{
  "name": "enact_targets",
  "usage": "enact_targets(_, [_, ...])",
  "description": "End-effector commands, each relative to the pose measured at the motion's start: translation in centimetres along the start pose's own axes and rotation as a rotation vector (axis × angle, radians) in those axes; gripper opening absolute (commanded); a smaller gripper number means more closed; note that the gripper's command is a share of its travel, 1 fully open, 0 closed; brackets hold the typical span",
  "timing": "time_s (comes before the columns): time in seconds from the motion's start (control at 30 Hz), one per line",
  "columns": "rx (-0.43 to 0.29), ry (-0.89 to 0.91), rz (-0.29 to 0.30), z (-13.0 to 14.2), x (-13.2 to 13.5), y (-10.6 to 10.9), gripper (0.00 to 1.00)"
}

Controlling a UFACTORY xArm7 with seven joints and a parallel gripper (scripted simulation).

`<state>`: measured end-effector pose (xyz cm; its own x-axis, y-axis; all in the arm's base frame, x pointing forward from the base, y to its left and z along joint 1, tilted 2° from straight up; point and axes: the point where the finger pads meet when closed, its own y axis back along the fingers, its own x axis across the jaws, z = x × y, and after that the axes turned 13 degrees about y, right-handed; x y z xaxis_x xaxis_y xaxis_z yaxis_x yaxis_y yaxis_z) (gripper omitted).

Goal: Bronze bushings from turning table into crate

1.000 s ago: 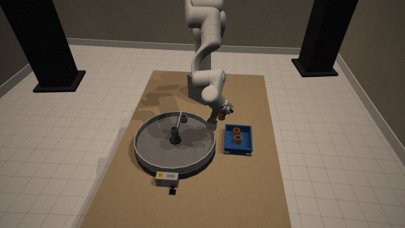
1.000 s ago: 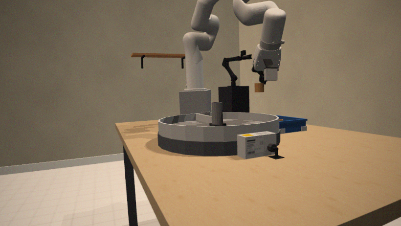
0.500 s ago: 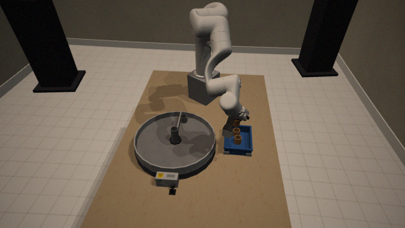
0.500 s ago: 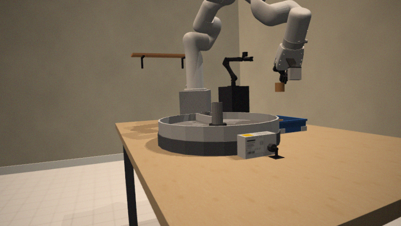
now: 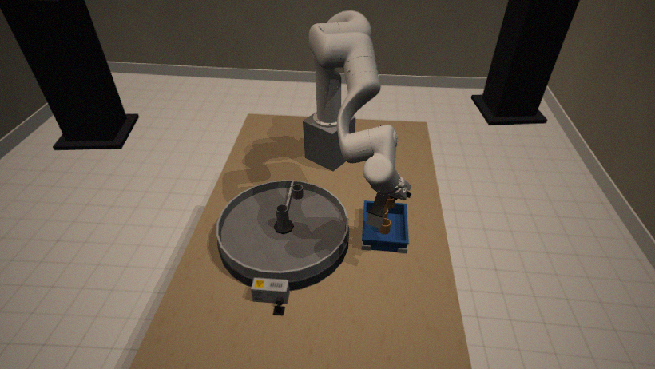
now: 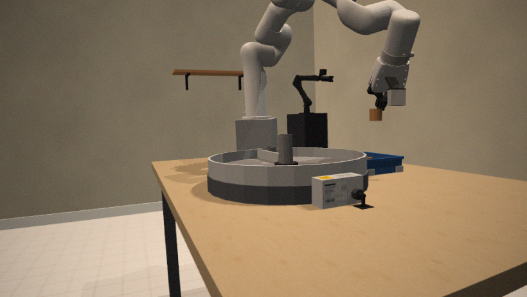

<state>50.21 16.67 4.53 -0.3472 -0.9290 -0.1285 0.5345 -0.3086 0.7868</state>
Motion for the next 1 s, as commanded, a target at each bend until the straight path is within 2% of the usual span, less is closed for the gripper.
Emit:
enact_targets(0.0, [0.004,0.002,-0.001,0.0,-0.2,0.2,0.0])
enact_targets(0.43, [0.004,0.002,-0.001,-0.5,-0.1,-0.4,0.0])
enact_targets(0.67, [0.004,0.002,-0.001,-2.6,0.4,-2.9,0.0])
enact_targets(0.73, [0.004,0.002,-0.001,-2.6,0.4,-2.9,0.0])
enact_targets(0.97, [0.004,0.002,-0.001,-5.2,0.9,-6.1,0.0])
